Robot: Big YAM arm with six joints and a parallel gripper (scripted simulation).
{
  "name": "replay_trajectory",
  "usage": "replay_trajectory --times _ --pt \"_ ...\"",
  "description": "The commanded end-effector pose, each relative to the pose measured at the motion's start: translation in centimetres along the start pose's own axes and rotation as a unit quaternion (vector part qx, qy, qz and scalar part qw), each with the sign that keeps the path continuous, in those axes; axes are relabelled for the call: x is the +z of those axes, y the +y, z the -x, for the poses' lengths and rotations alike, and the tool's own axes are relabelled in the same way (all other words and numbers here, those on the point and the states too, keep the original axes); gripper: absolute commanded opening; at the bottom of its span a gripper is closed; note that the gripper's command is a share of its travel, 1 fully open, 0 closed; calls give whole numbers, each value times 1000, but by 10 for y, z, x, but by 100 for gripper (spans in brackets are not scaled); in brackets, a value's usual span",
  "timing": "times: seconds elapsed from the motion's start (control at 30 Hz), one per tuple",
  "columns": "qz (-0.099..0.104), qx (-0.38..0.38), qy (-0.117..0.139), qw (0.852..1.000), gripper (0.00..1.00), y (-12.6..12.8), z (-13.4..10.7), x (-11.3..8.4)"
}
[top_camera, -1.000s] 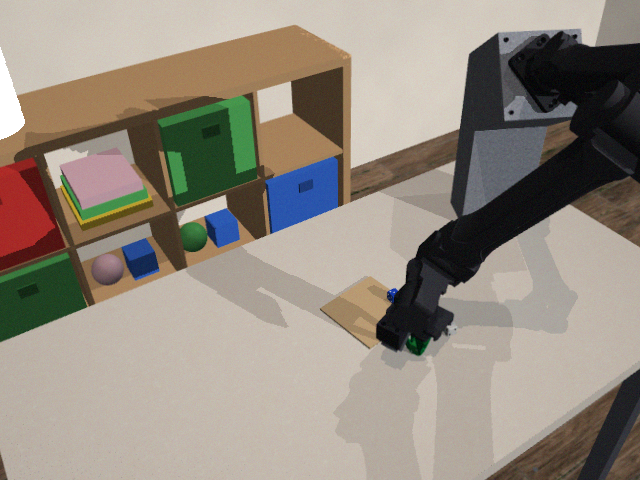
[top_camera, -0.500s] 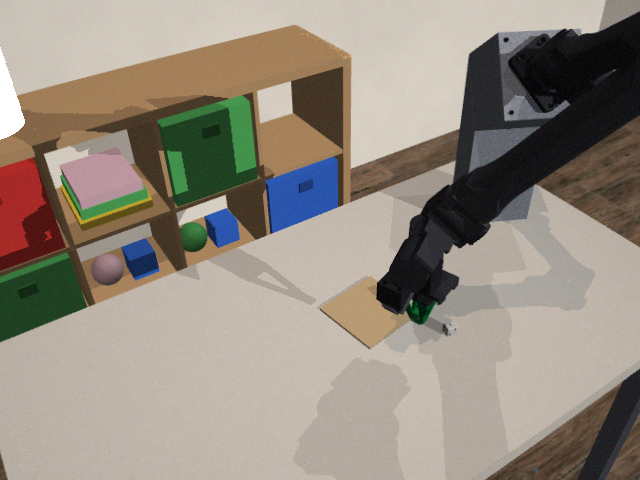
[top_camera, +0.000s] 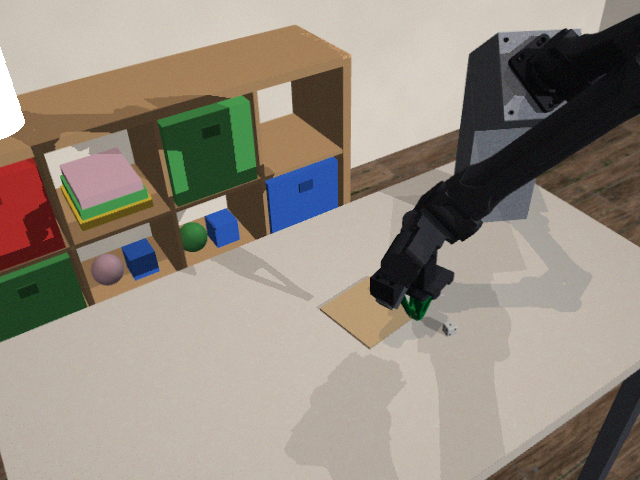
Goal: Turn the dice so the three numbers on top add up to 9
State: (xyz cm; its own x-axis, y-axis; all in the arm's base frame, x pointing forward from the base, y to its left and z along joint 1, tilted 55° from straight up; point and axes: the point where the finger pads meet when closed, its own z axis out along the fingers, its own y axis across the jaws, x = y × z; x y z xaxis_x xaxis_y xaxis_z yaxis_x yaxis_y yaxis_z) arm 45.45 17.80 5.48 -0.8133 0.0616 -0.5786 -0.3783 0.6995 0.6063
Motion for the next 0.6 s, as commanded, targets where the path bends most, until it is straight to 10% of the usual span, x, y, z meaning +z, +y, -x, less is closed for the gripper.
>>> replay_trajectory --times 0.0,0.2,0.57 --pt "-26 54 -9 998 15 -47 -3 -8" --pt "-24 176 -9 984 15 -124 -44 -18" --pt "-14 167 -10 986 15 -114 -35 -14"
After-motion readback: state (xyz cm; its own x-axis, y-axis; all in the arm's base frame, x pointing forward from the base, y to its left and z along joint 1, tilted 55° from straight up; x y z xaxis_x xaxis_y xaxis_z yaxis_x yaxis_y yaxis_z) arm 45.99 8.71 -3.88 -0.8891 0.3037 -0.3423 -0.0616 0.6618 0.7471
